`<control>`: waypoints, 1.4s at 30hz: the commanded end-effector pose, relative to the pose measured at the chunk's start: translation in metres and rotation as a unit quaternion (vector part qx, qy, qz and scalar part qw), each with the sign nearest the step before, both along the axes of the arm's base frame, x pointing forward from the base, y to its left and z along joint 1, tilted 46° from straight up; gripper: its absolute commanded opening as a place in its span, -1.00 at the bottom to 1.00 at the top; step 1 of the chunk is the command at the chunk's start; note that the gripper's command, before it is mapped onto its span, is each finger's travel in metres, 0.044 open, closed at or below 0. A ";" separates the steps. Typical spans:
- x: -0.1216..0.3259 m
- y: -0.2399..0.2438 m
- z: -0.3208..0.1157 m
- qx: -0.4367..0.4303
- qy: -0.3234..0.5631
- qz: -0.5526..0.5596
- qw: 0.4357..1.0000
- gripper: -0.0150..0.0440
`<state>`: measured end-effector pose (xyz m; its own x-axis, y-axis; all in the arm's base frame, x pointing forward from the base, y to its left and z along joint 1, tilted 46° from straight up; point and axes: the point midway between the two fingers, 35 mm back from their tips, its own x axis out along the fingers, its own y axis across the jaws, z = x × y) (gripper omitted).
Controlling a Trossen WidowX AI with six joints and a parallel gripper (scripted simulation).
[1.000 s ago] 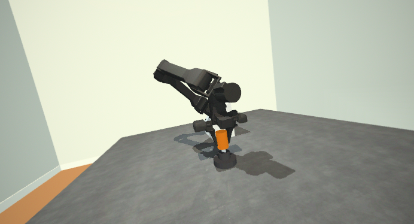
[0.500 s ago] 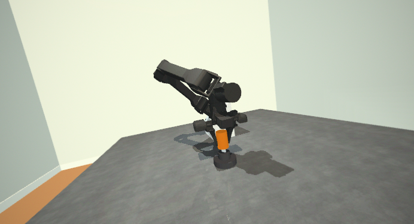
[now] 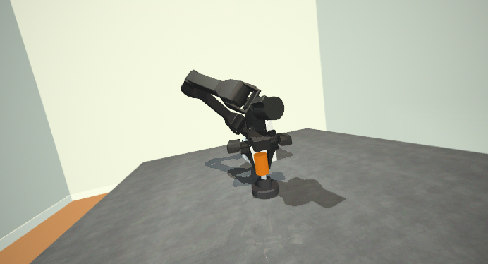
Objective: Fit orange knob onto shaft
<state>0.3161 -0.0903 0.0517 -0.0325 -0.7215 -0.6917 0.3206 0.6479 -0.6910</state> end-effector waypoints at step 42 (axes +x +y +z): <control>0.000 -0.002 -0.004 0.001 0.003 0.005 1.000 -0.49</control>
